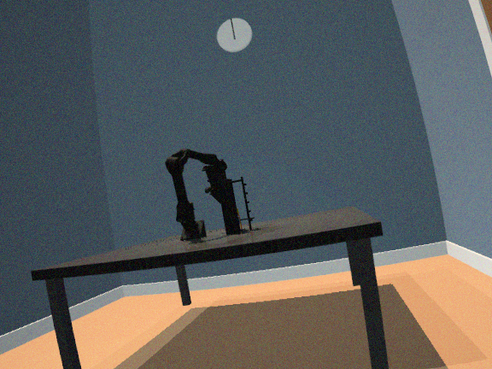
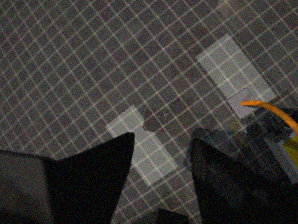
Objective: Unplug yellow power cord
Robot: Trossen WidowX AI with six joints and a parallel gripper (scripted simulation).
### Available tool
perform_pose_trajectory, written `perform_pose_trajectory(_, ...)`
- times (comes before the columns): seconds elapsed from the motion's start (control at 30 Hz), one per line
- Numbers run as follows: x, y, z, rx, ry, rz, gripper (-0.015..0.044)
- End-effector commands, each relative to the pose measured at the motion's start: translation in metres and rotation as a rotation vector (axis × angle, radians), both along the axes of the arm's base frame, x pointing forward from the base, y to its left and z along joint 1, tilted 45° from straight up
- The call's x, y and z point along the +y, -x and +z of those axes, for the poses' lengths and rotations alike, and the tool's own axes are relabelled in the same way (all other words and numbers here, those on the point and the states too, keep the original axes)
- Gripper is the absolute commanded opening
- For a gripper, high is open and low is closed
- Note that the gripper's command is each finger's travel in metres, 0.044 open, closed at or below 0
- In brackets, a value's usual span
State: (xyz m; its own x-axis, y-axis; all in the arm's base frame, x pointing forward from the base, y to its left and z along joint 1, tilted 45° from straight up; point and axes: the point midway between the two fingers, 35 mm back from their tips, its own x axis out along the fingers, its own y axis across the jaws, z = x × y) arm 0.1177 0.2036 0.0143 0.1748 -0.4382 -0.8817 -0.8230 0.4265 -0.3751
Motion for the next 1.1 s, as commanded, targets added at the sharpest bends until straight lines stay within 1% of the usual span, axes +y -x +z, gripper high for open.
perform_pose_trajectory(0.0, -0.020, -0.068, 0.000, 0.236, 0.258, 0.342, 0.0160)
perform_pose_trajectory(0.2, -0.039, -0.100, -0.002, 0.422, 0.378, 0.512, 0.0160)
perform_pose_trajectory(0.67, -0.040, -0.099, -0.001, 0.424, 0.379, 0.514, 0.0160)
perform_pose_trajectory(1.07, -0.052, -0.101, 0.011, 0.424, 0.380, 0.514, 0.0160)
